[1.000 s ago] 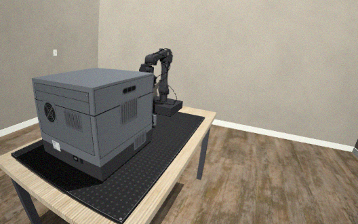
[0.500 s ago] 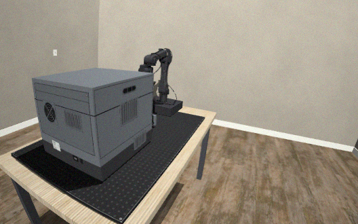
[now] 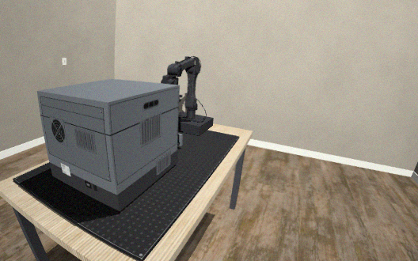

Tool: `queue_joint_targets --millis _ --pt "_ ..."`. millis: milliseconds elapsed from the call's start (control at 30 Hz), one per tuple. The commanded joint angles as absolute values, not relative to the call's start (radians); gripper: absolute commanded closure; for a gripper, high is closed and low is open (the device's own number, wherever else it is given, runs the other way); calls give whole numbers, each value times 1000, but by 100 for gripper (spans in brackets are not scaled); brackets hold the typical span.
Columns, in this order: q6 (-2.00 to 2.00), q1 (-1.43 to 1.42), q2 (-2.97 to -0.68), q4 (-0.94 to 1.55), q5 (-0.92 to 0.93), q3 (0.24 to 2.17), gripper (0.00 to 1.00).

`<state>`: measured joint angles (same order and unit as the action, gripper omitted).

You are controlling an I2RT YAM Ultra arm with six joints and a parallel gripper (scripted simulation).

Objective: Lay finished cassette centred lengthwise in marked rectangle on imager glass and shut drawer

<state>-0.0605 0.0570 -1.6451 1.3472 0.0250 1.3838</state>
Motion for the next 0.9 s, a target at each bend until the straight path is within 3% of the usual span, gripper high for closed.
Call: queue_joint_targets --millis 0,667,867 --pt "-71 53 -1660 1318 13 1367 65" --pt "-637 50 -1781 940 -34 1198 65" --pt "-829 44 -1719 886 -33 1158 65"
